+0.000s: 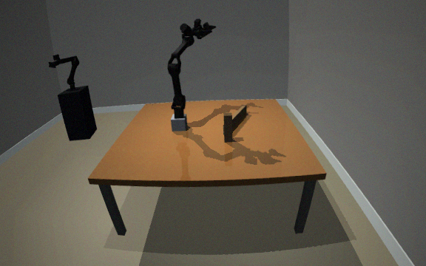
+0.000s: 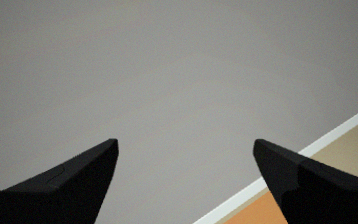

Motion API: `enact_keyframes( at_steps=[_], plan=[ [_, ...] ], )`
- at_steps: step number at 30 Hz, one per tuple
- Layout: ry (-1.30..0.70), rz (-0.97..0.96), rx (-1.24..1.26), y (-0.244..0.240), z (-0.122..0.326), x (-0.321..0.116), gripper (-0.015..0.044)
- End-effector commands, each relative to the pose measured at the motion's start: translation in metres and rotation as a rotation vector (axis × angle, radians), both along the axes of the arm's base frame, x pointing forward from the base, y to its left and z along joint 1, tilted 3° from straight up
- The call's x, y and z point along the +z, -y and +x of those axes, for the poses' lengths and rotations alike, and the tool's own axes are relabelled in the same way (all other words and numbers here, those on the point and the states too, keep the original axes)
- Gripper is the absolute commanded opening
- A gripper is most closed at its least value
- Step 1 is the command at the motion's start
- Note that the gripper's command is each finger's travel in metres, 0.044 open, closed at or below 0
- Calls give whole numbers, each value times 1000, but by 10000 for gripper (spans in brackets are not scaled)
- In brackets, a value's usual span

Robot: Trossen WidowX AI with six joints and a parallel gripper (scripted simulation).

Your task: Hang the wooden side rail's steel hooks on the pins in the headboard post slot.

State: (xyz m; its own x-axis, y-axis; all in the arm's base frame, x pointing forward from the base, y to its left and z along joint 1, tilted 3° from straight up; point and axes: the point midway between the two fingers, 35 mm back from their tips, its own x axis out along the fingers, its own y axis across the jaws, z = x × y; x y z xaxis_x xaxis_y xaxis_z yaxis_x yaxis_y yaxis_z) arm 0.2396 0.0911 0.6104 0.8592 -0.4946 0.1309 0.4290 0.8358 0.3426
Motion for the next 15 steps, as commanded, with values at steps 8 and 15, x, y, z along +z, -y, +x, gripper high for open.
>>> enact_keyframes(
  at_steps=[8,15],
  plan=[
    [-76,-231,-66,3,18,-7,440],
    [-204,-531,-154,11,44,-22,440]
  ],
)
